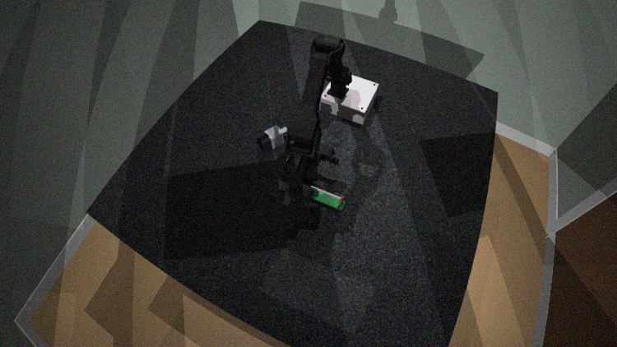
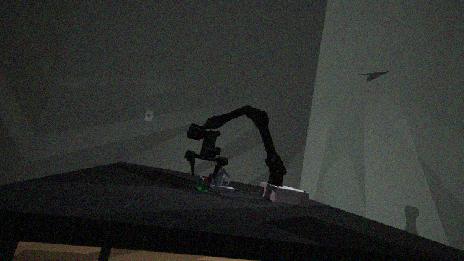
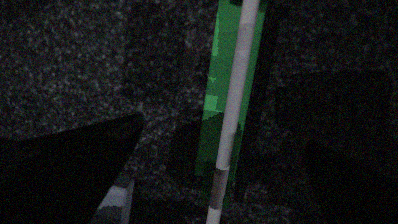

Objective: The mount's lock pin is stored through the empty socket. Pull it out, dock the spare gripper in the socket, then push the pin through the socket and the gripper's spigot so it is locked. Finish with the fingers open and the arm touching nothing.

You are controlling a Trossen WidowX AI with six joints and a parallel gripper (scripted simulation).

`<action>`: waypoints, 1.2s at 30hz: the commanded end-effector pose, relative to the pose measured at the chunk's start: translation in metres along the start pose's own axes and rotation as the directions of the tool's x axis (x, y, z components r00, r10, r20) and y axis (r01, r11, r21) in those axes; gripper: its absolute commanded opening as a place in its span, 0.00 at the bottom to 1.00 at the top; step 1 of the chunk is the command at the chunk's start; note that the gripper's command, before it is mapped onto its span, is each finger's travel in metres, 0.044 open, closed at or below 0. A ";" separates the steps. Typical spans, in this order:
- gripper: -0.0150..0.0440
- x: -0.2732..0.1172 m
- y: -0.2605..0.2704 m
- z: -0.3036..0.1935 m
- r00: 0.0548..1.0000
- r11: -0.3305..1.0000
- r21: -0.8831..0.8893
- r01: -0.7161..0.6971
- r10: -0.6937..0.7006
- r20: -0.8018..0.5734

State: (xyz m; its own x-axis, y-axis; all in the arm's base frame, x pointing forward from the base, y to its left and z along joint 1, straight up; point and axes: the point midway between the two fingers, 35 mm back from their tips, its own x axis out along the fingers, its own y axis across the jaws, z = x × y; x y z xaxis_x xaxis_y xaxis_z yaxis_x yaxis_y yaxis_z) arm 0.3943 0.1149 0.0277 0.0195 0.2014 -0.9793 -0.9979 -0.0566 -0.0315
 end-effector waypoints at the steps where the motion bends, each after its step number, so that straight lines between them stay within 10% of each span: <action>1: 1.00 -0.011 0.000 0.002 1.000 1.000 0.000 0.000 0.000 0.000; 36: 1.00 -0.097 0.000 0.019 1.000 1.000 0.004 -0.017 0.017 -0.003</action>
State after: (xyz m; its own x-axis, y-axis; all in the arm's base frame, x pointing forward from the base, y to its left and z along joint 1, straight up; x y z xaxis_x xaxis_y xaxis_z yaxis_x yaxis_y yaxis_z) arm 0.3910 0.1142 0.1085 -0.0057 0.1962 -0.9805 -0.9984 -0.0567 -0.0056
